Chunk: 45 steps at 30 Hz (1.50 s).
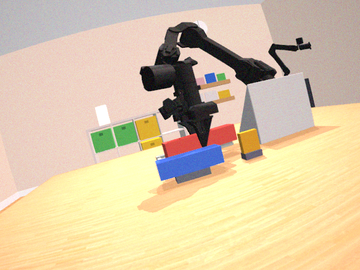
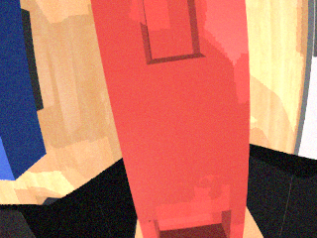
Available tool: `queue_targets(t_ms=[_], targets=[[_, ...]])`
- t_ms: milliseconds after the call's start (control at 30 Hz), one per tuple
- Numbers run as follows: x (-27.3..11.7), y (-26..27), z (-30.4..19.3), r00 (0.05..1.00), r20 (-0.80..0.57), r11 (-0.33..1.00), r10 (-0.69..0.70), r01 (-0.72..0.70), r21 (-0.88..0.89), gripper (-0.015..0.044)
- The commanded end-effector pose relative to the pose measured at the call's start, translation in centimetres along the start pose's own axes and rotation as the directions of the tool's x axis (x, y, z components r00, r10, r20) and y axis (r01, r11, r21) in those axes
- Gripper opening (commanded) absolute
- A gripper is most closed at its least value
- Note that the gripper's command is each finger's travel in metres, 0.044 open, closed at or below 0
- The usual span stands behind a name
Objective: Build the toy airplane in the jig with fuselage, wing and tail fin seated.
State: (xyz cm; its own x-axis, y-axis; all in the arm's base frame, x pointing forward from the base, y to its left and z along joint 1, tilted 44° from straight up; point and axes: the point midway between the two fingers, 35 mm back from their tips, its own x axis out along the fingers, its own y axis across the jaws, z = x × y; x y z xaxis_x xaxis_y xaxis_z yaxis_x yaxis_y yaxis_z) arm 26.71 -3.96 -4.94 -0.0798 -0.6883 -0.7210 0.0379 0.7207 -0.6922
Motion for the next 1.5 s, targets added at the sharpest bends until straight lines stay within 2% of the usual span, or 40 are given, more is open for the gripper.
queue_targets(t_ms=[0,900,1467], targets=[[-1.4,0.1,0.2,1.000,0.003,1.000,0.008,-0.008,0.007,0.0000],[-9.7,-0.2,-0.5,1.000,0.000,1.000,0.003,-0.003,0.008,0.0000],[-8.1,-4.2,0.0,1.000,0.002,1.000,0.026,-0.026,0.016,0.0000]])
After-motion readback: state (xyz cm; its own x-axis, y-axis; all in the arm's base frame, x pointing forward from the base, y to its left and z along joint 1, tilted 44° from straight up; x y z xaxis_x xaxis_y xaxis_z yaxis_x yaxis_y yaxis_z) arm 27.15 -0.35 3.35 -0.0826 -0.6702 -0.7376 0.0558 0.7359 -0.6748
